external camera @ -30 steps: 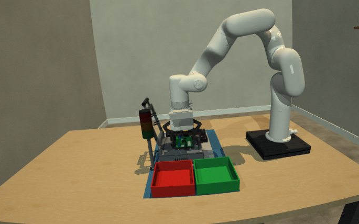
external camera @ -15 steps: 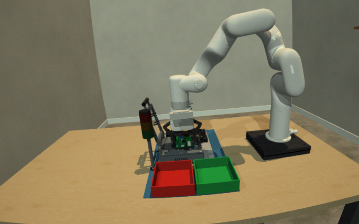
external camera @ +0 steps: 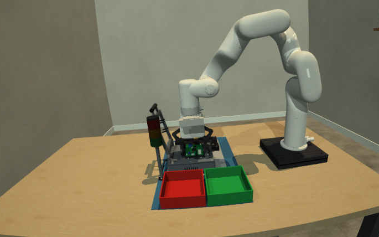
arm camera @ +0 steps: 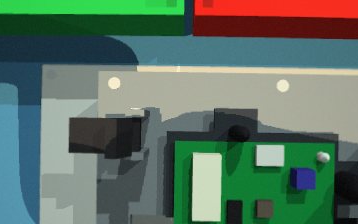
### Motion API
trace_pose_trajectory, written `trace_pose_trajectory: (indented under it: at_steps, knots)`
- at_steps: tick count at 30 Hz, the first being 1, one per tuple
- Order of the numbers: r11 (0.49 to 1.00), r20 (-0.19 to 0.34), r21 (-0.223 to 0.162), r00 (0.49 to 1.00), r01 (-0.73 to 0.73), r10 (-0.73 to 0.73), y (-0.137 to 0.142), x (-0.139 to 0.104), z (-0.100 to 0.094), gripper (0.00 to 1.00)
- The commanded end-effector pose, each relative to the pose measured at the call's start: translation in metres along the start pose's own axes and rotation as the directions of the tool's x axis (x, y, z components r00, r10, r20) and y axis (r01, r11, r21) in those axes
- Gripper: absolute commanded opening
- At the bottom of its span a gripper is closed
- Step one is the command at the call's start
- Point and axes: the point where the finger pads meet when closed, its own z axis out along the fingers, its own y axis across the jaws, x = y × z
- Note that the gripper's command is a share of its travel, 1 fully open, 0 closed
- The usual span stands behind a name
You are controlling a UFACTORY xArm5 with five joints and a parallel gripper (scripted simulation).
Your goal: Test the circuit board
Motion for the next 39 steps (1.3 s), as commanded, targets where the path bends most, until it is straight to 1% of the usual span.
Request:
trace_pose_trajectory:
  at_steps: [1, 9, 12, 15, 17, 20, 25, 32, 34, 37, 39]
  knots:
    - [1.000, 0.000, -0.004, 1.000, 0.000, 0.000, 0.001, 0.000, -0.001, 1.00]
    - [1.000, 0.000, -0.004, 1.000, 0.000, 0.000, 0.001, 0.000, -0.003, 1.00]
    - [1.000, 0.000, -0.004, 1.000, 0.000, 0.000, 0.001, 0.000, -0.009, 1.00]
    - [1.000, 0.000, -0.004, 1.000, 0.000, 0.000, 0.001, 0.000, -0.022, 1.00]
    - [1.000, 0.000, -0.004, 1.000, 0.000, 0.000, 0.001, 0.000, -0.022, 1.00]
    - [1.000, 0.000, -0.004, 1.000, 0.000, 0.000, 0.001, 0.000, -0.040, 1.00]
    - [1.000, 0.000, -0.004, 1.000, 0.000, 0.000, 0.001, 0.000, -0.082, 1.00]
    - [1.000, 0.000, -0.004, 1.000, 0.000, 0.000, 0.001, 0.000, -0.134, 1.00]
    - [1.000, 0.000, -0.004, 1.000, 0.000, 0.000, 0.001, 0.000, -0.134, 1.00]
    - [1.000, 0.000, -0.004, 1.000, 0.000, 0.000, 0.001, 0.000, -0.165, 1.00]
    - [1.000, 0.000, -0.004, 1.000, 0.000, 0.000, 0.001, 0.000, -0.177, 1.00]
